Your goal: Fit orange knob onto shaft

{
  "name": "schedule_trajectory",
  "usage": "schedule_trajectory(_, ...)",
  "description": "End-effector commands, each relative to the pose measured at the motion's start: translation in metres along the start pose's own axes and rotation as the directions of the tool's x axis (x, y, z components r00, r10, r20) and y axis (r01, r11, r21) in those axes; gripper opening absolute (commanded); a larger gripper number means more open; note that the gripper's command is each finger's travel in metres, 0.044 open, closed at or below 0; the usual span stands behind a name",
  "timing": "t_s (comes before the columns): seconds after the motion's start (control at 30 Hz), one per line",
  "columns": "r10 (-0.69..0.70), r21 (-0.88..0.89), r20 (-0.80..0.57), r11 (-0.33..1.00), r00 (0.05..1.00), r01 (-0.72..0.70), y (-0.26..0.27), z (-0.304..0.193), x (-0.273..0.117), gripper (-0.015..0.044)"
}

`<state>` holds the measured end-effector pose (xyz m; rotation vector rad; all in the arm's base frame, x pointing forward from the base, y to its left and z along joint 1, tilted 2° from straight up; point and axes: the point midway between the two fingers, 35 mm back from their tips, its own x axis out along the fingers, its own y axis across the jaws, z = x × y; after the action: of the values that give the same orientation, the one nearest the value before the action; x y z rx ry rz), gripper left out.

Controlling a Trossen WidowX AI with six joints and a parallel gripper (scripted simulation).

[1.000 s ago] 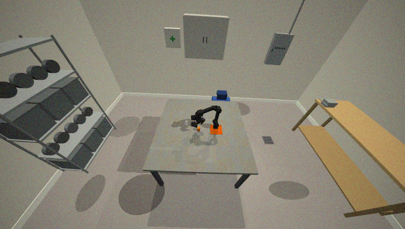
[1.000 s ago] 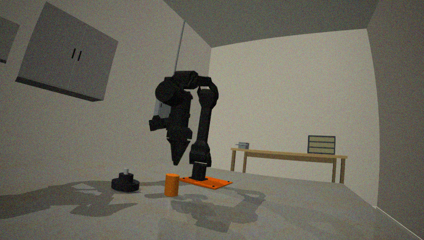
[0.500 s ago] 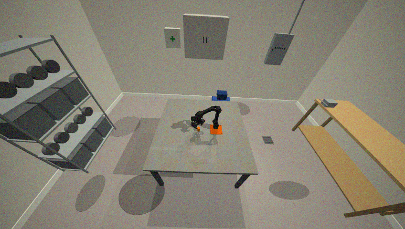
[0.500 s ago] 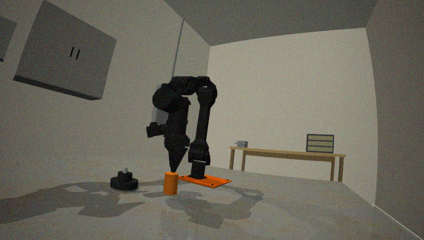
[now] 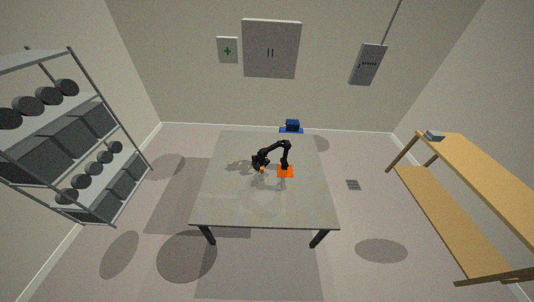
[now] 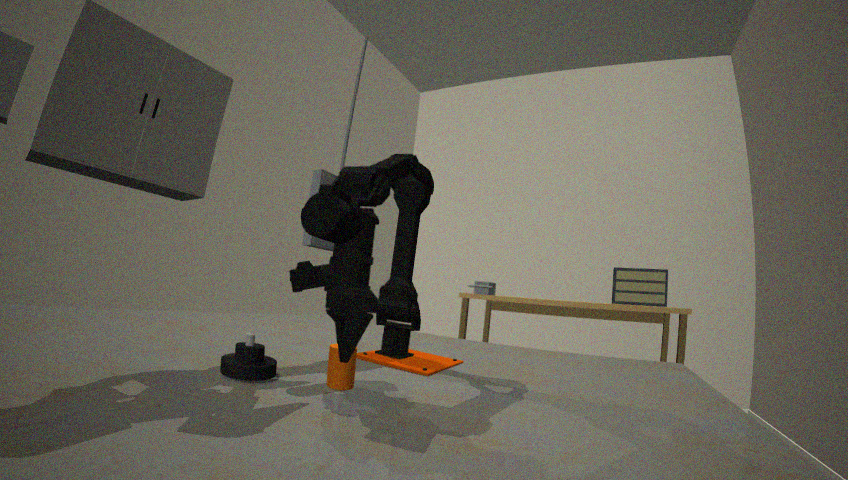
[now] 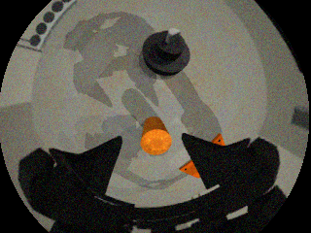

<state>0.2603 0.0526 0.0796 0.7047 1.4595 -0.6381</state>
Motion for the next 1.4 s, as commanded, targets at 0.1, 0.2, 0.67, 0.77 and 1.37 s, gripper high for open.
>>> schedule_trajectory(0.1,-0.009,0.003,0.0,1.0,1.0,0.009,-0.002,0.0,0.014,0.044)
schedule_trajectory(0.2,-0.009,0.003,0.0,1.0,1.0,0.009,-0.002,0.0,0.019,0.044)
schedule_trajectory(0.67,-0.009,0.003,0.0,1.0,1.0,0.009,-0.004,-0.001,0.04,0.044)
schedule_trajectory(0.77,-0.009,0.003,-0.001,1.0,1.0,0.009,-0.004,-0.001,0.04,0.0387)
schedule_trajectory(1.37,0.0,-0.035,-0.004,0.999,1.0,0.0,-0.004,-0.004,0.037,0.0032)
